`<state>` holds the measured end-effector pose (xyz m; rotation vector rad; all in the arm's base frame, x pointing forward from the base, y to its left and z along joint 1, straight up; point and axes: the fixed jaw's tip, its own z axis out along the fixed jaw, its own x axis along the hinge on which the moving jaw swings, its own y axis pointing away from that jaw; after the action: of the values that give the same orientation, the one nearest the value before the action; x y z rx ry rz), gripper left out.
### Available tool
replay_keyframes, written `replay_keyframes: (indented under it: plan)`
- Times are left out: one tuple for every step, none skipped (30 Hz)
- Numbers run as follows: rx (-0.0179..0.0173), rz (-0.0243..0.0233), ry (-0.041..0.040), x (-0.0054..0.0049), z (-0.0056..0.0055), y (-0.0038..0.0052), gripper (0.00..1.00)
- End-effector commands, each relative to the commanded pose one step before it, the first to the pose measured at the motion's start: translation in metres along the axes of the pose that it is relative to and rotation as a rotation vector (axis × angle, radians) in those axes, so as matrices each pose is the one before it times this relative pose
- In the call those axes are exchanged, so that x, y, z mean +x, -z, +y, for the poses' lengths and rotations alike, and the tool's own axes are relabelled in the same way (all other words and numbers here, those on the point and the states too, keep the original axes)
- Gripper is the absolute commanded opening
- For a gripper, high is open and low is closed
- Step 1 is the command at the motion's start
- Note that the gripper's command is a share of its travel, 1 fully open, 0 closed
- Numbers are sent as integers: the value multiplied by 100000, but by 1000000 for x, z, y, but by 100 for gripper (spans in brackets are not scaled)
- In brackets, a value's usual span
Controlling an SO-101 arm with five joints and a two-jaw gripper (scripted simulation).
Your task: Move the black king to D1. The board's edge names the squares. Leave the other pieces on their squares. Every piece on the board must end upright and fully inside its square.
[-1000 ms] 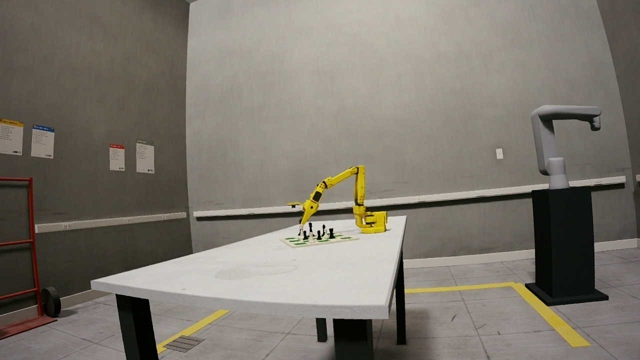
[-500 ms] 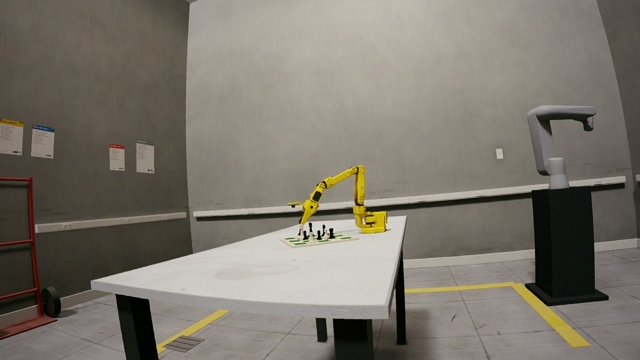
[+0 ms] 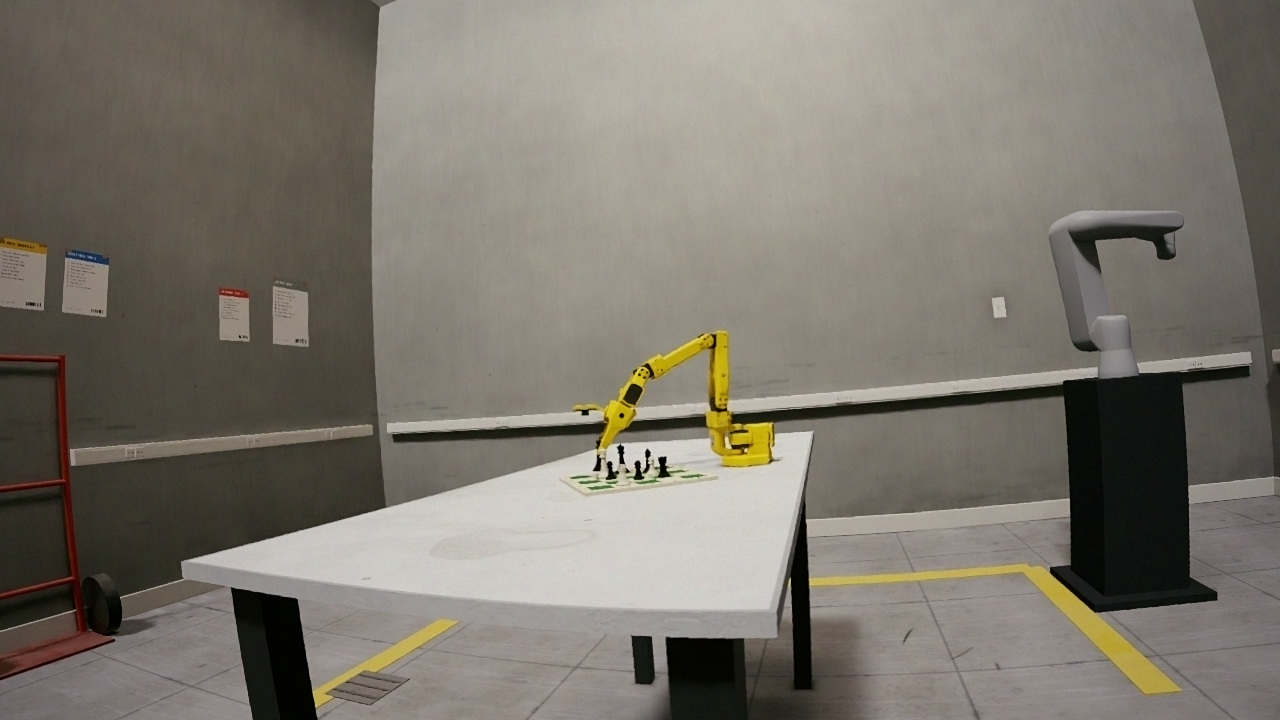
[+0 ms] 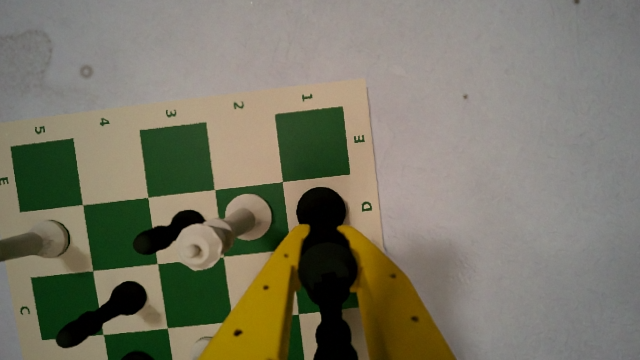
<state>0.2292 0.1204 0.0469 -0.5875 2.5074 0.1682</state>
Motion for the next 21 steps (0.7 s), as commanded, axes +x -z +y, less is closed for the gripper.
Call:
replay_keyframes:
  plan:
    - [271,2499,-170,6552,-1678,-3801,0]
    - [0,0,0,37,2,-29,0]
    - [0,0,0,0,0,0,0]
    - [0,0,0,0,0,0,0]
    - [-1,2,2,224,6,-168,0]
    - [-2,3,4,475,14,-356,0]
    - [-3,6,6,703,20,-520,0]
    - [-3,6,7,833,24,-608,0]
    - [-3,7,7,840,24,-602,0]
    - [-3,5,6,711,21,-503,0]
    - [-2,5,4,488,13,-341,0]
    - [-1,1,2,228,7,-159,0]
    - [0,1,0,41,1,-28,0]
    - [0,-1,0,-1,0,0,0]
    - [0,1,0,1,0,0,0]
    - [0,-1,0,-1,0,0,0]
    - [0,1,0,1,0,0,0]
    - [0,-1,0,-1,0,0,0]
    - [0,1,0,1,0,0,0]
    - [0,0,0,0,0,0,0]
    - [0,0,0,0,0,0,0]
